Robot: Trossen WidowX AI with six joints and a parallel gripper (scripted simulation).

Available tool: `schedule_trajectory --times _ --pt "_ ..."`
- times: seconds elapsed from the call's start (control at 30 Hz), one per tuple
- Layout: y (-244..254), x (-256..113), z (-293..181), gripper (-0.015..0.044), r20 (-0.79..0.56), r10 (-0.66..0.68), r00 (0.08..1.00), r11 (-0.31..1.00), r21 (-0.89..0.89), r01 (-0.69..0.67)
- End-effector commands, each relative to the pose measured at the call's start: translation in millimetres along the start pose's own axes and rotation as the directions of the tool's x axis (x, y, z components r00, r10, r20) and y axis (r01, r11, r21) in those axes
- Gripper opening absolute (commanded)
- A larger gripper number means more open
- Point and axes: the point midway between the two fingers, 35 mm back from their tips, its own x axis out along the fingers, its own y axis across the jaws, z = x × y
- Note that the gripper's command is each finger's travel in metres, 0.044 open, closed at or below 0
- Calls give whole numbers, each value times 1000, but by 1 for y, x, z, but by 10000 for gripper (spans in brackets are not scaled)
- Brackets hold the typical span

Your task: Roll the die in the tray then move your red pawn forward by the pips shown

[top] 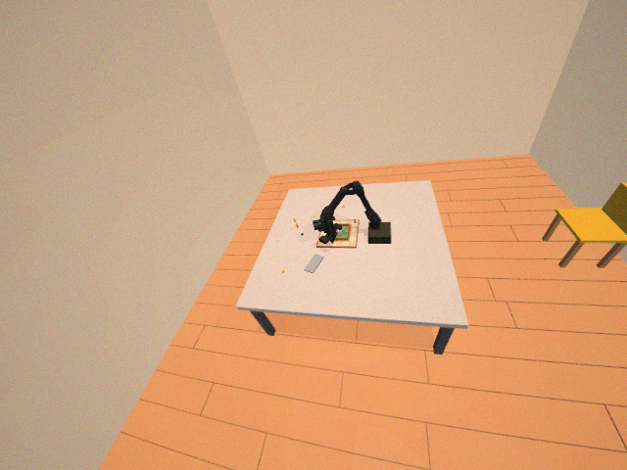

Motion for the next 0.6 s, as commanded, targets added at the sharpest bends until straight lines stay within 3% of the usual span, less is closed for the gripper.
schedule_trajectory --times 0.0,0.1,0.43,0.57 --pt "-2 8 -2 0 -6 -5 1000 1000 3 5" --pt "-2 12 -2 0 -6 -5 1000 1000 3 5" --pt "0 4 0 263 -1 -2 1000 1000 0 2" --pt "0 -41 0 368 -5 -5 1000 1000 3 5"
